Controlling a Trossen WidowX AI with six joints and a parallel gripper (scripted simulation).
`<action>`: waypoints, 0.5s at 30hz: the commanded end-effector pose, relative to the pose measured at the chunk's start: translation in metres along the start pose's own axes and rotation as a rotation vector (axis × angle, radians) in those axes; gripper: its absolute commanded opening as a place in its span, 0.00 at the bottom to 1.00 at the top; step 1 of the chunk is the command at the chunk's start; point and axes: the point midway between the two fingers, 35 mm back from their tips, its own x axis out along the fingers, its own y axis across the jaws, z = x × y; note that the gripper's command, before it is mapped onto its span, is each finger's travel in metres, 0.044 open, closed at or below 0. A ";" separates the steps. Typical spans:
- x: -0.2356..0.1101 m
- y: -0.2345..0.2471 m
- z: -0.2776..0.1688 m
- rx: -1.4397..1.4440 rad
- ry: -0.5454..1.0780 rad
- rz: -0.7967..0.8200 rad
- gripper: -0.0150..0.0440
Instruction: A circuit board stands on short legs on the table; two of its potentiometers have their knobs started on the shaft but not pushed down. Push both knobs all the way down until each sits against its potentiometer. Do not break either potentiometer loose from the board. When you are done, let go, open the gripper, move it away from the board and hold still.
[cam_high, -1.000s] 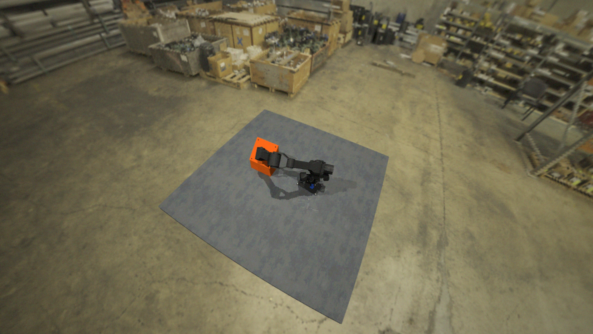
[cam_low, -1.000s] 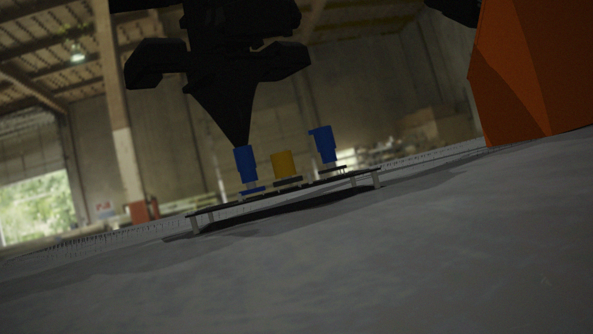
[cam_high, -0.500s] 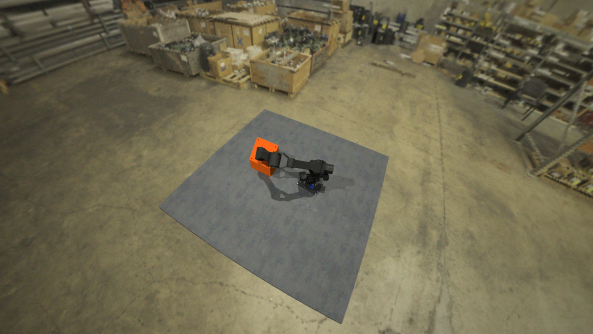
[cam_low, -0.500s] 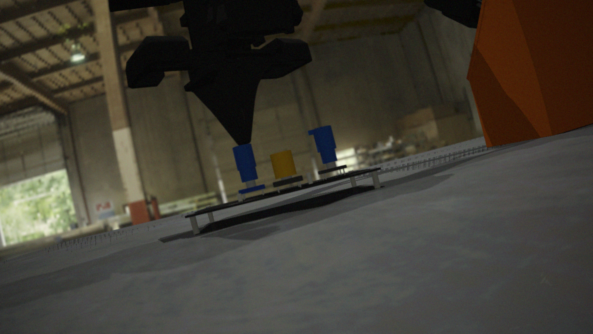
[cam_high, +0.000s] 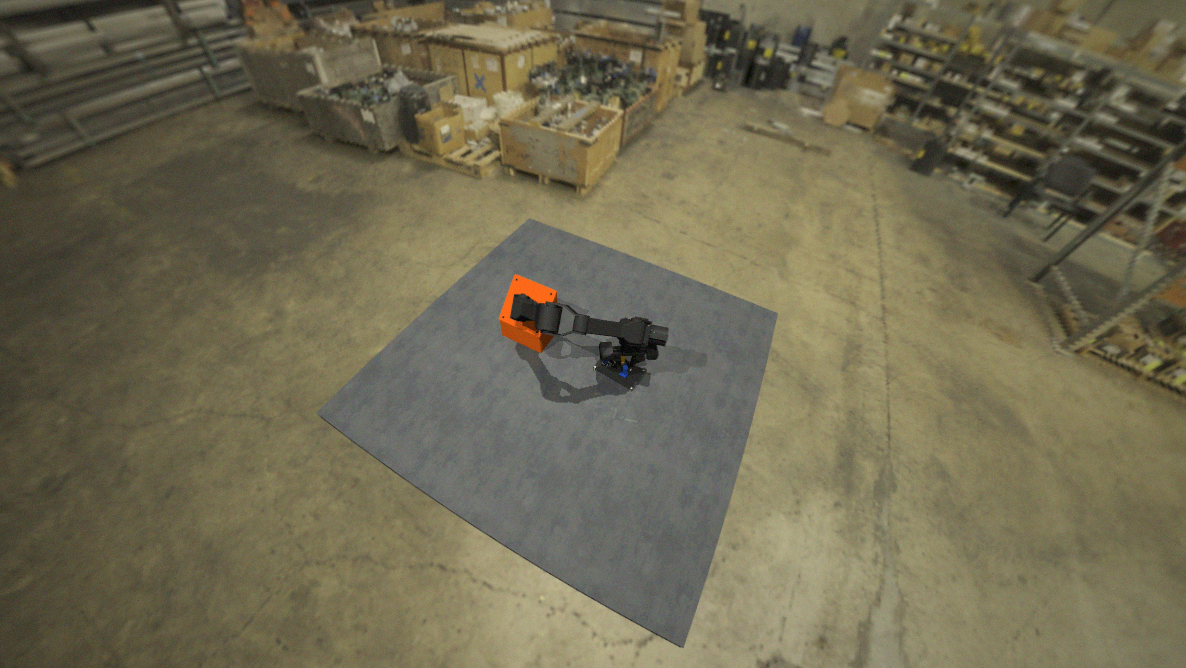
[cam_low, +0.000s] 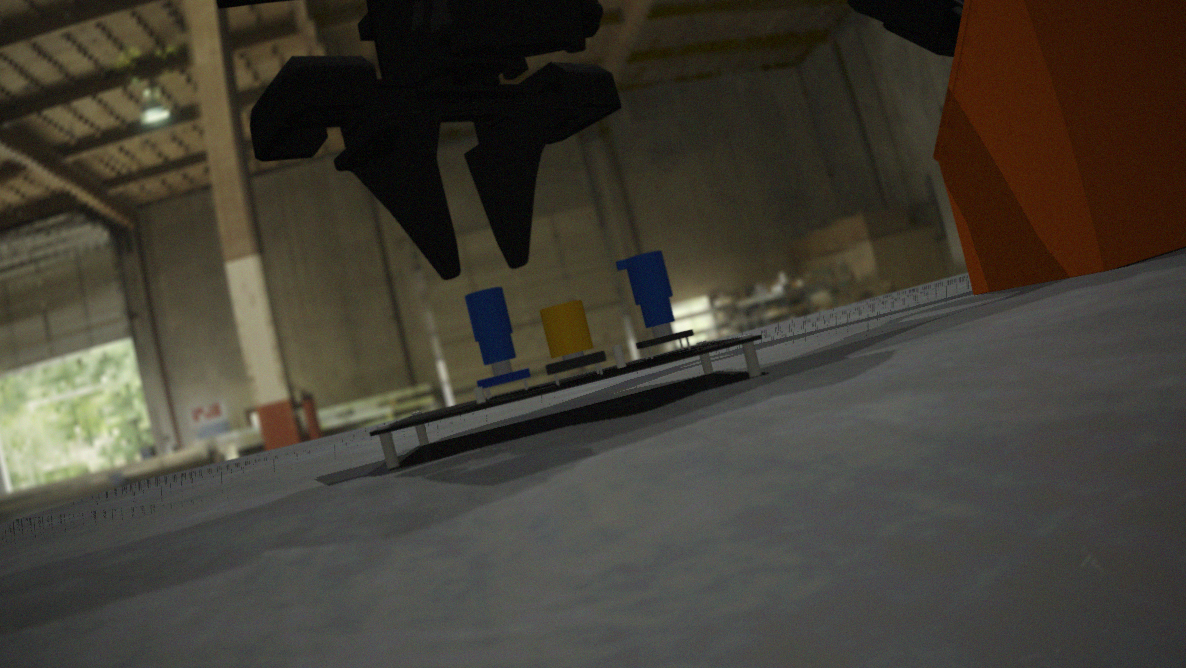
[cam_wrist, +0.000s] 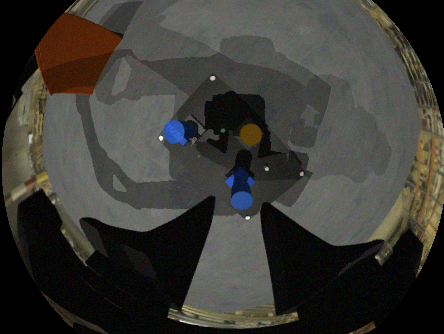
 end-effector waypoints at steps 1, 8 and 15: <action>-0.002 0.005 0.005 -0.001 -0.001 -0.001 0.70; -0.022 0.064 0.054 0.000 -0.006 -0.009 1.00; -0.024 0.130 0.093 0.002 -0.002 -0.008 1.00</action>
